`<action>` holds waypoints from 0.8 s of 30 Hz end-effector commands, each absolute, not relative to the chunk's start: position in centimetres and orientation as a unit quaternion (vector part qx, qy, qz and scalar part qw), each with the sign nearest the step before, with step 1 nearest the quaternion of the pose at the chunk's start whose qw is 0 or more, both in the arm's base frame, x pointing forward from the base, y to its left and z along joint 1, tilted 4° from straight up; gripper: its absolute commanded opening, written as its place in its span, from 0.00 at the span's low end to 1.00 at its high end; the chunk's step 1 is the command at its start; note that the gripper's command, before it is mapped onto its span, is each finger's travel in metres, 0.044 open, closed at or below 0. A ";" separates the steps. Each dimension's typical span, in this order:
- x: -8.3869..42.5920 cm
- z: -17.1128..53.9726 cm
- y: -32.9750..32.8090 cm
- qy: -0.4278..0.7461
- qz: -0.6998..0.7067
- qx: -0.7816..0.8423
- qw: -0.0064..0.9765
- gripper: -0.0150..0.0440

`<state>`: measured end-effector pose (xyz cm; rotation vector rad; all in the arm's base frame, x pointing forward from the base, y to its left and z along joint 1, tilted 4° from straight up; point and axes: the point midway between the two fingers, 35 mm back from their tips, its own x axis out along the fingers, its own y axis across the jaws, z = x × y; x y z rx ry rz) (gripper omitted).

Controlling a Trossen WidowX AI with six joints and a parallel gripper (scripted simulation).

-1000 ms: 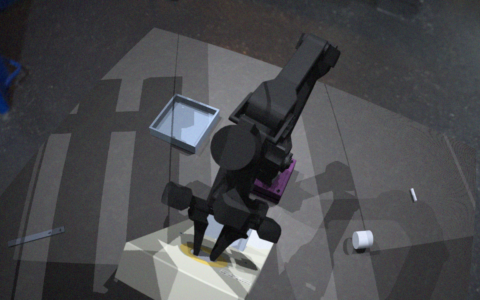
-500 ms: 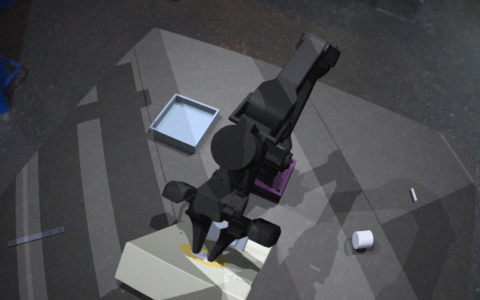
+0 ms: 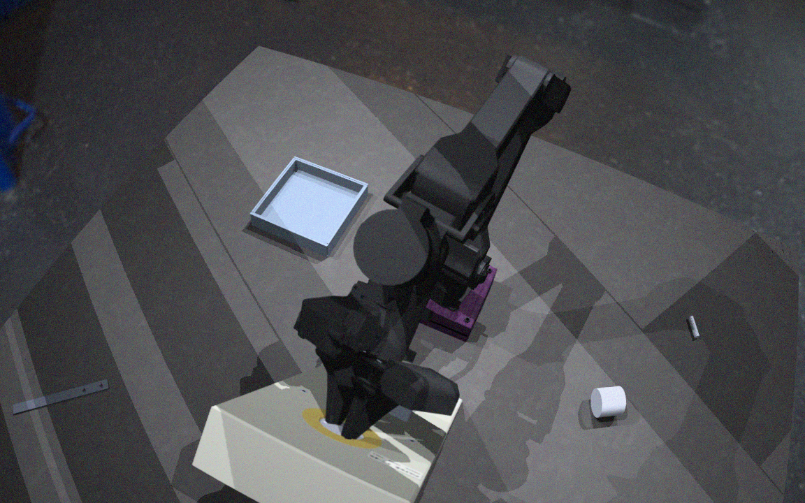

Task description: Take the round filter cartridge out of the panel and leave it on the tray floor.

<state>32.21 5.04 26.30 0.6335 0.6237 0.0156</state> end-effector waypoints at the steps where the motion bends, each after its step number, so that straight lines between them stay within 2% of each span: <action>1: 33.1 25.8 5.3 0.305 -0.011 0.367 0.879 0.25; 12: 33.1 25.7 5.3 0.298 -0.067 0.523 0.796 0.25; 24: 33.2 25.7 5.3 0.301 -0.052 0.483 0.821 0.25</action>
